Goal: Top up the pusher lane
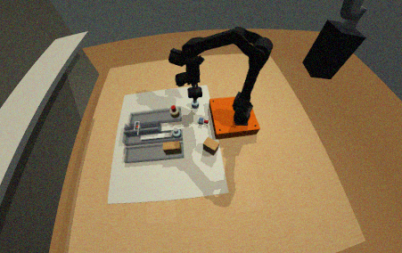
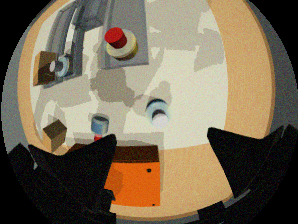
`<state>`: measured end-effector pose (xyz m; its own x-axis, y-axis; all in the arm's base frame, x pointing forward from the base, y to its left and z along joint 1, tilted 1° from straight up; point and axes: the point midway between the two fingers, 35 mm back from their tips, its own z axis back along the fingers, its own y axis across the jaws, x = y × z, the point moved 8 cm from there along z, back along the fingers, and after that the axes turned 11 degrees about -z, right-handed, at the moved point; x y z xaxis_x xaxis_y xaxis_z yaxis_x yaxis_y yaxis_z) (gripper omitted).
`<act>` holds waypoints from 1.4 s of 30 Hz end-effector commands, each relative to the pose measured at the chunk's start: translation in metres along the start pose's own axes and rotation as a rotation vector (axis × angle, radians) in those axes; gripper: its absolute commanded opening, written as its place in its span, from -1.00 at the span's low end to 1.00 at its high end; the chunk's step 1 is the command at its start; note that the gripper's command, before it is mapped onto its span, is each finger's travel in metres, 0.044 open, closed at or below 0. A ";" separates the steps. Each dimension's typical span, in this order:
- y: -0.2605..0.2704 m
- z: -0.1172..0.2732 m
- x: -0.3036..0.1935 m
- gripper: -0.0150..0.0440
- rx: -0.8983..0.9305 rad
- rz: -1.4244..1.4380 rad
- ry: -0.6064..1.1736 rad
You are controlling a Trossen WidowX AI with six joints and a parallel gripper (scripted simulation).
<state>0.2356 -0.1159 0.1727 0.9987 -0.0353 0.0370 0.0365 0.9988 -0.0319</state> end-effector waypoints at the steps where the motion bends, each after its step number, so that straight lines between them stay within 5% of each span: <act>1: 0.000 -0.005 -0.003 1.00 0.004 0.007 0.020; 5: -0.001 -0.038 -0.002 1.00 0.004 0.008 0.020; 39: -0.001 -0.084 -0.002 1.00 0.004 0.008 0.020; 42: -0.001 -0.084 -0.002 0.73 0.004 0.008 0.020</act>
<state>0.2385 -0.1201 0.0914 0.9992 -0.0319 0.0224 0.0325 0.9991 -0.0272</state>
